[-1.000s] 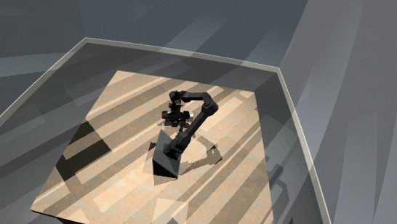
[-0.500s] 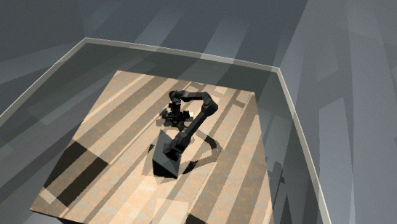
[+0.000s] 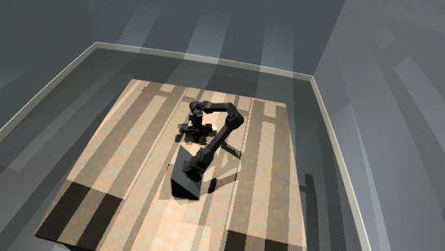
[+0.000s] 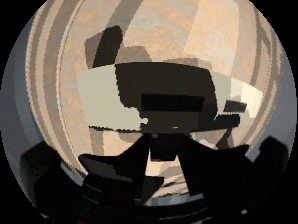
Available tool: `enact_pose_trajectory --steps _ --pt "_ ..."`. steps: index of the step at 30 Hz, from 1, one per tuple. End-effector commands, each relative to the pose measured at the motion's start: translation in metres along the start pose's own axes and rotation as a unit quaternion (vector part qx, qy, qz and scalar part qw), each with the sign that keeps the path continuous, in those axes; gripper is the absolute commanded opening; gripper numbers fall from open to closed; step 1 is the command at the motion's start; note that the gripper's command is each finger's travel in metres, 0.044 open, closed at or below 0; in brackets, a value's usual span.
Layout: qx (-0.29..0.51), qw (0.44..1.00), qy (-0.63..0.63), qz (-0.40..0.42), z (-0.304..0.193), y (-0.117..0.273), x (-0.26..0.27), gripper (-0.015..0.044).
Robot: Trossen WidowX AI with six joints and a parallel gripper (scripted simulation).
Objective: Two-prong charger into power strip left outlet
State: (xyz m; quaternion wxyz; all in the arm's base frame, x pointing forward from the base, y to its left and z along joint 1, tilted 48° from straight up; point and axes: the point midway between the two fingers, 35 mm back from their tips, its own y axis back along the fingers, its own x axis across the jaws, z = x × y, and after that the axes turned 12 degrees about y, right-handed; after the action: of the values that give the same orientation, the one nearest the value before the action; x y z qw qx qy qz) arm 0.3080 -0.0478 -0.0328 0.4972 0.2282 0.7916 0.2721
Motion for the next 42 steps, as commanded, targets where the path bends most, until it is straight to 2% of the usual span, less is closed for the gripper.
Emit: enact_pose_trajectory --steps 1,42 --pt "-0.013 1.0 -0.011 0.0 0.0106 0.0028 -0.0032 0.0" --pt "-0.013 1.0 -0.011 0.0 0.0075 0.0015 -0.0028 0.0"
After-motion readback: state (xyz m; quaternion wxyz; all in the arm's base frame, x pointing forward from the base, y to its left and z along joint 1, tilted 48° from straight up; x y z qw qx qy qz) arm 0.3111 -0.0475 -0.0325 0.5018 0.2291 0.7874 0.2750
